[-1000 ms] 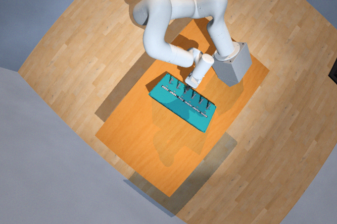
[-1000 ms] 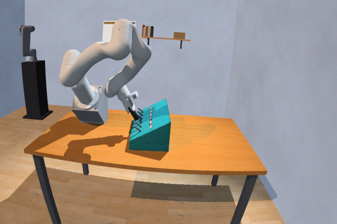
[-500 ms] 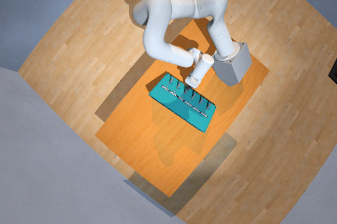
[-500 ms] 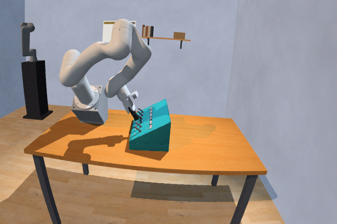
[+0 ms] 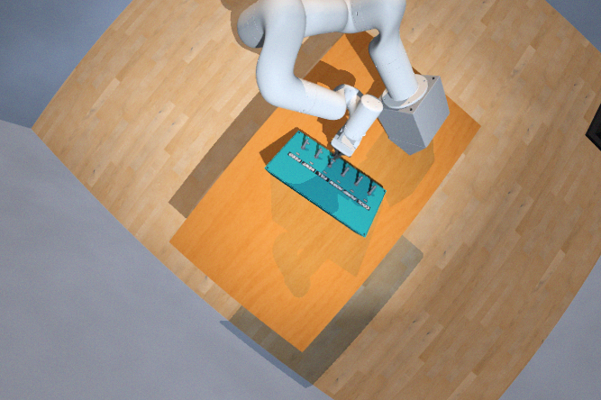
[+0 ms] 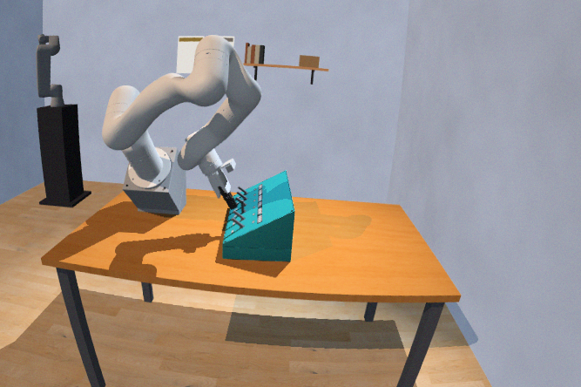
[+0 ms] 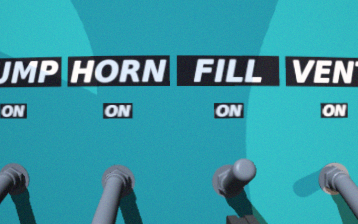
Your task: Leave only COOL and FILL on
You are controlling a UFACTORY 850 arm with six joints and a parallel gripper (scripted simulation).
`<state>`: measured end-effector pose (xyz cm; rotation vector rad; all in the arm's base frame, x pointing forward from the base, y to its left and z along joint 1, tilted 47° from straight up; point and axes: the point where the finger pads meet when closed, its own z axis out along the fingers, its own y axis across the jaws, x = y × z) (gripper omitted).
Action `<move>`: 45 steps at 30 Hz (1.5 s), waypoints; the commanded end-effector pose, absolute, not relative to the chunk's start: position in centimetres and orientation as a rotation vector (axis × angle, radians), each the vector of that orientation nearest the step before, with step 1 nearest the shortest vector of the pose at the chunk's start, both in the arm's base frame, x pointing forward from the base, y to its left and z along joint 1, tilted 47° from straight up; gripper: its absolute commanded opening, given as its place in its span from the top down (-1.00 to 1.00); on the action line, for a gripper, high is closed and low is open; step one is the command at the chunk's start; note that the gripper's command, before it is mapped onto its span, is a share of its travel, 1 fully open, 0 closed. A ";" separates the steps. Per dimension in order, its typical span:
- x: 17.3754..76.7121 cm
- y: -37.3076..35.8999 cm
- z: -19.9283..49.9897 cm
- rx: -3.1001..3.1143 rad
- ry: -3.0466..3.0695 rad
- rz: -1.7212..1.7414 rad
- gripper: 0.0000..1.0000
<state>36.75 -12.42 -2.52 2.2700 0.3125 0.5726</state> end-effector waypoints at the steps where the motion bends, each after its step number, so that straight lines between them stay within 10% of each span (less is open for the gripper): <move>1: 36.7 -12.4 -2.5 2.270 0.313 0.574 1.00; 35: 30.9 -5.1 4.6 2.270 0.313 0.574 1.00; 45: 31.1 2.4 -3.2 2.276 0.320 0.561 1.00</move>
